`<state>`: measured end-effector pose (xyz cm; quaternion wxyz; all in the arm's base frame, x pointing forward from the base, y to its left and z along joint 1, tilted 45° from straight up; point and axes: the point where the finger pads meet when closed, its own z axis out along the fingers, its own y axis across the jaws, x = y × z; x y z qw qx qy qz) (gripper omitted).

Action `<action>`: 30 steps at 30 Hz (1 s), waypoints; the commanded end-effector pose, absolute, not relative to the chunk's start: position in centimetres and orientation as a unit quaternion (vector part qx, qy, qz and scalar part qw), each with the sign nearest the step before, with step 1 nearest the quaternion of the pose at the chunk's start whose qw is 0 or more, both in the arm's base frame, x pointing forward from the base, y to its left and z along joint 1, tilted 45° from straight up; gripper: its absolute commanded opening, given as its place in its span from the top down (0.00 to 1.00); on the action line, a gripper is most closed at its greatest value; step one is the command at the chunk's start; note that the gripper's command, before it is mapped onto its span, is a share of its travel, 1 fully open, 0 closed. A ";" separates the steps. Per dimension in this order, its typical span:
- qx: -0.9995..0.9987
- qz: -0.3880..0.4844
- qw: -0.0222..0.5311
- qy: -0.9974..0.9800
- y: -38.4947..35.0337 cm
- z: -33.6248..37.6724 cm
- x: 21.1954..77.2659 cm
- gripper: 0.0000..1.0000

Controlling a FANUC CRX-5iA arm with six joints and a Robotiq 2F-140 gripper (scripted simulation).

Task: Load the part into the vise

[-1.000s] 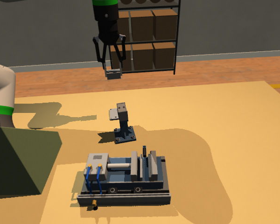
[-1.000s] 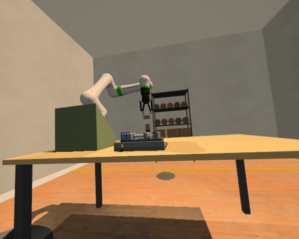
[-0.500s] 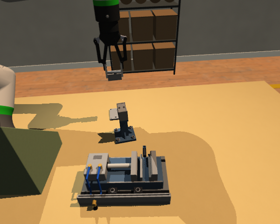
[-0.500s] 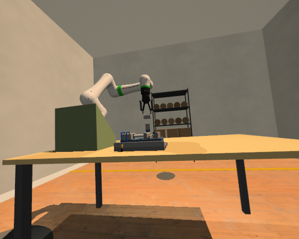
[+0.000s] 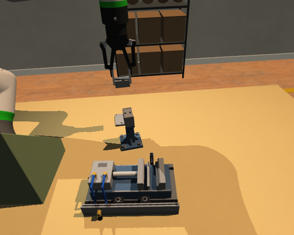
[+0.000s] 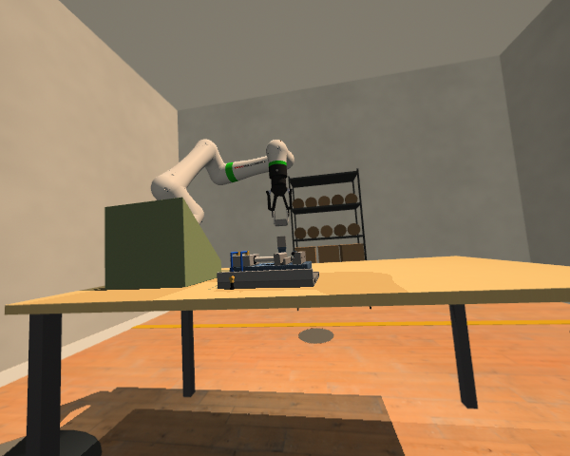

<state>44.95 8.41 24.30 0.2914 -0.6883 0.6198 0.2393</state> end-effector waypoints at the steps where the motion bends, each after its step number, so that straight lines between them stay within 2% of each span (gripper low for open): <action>1: -0.690 0.238 0.292 0.618 7.6 23.6 45.3 1.00; 30: -0.702 0.233 0.297 0.604 2.0 18.2 46.8 1.00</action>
